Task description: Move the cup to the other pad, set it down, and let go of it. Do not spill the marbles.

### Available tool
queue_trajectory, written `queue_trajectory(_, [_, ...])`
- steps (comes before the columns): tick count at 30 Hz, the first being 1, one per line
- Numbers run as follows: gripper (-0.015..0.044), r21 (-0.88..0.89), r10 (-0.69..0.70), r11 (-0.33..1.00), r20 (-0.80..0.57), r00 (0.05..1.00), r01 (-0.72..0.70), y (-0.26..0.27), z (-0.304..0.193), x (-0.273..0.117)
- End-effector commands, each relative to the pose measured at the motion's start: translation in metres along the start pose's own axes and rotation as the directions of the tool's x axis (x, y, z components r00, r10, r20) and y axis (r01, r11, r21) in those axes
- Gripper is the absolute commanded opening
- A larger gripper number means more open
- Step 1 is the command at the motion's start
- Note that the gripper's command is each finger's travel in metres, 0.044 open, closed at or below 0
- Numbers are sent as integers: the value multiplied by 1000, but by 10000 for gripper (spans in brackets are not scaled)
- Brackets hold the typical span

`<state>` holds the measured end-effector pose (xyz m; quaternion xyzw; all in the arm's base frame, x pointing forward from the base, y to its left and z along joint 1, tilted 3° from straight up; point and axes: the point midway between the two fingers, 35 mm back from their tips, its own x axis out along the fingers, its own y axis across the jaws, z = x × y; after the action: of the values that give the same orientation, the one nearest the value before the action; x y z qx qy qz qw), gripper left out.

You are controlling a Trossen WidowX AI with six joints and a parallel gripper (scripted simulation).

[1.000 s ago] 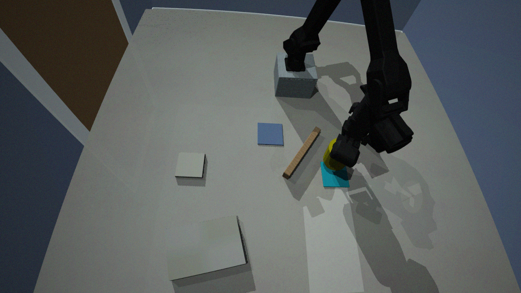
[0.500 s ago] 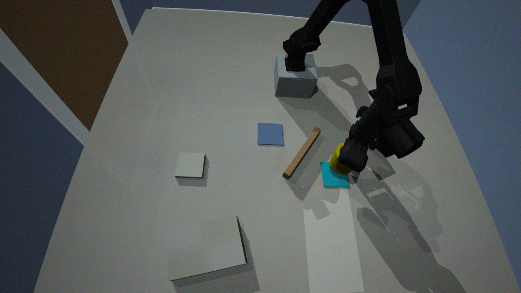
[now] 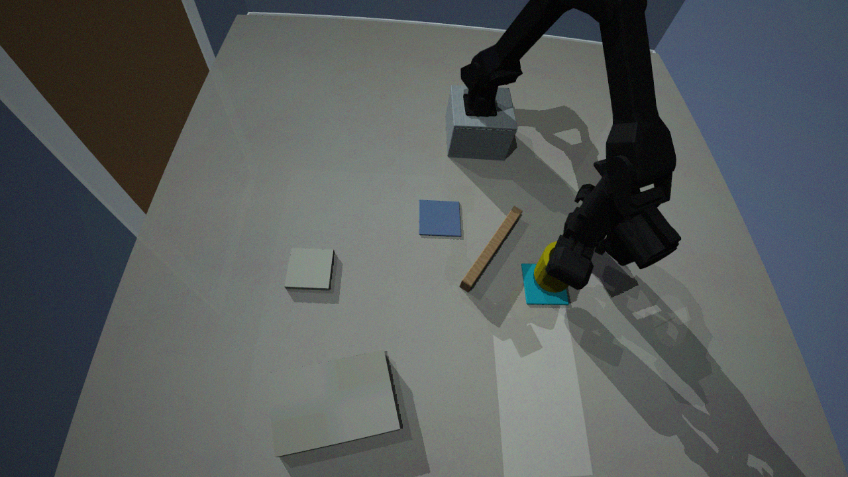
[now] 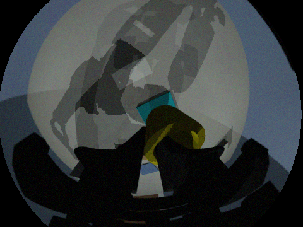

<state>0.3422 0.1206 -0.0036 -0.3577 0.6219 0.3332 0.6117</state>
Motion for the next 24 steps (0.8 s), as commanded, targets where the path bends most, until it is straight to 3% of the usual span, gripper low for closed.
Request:
queue_trajectory(1, [0,5,4,1000,1,1000,-4,1,0,9])
queue_trajectory(24, [0,0,1,1000,-1,1000,-1,1,0,21])
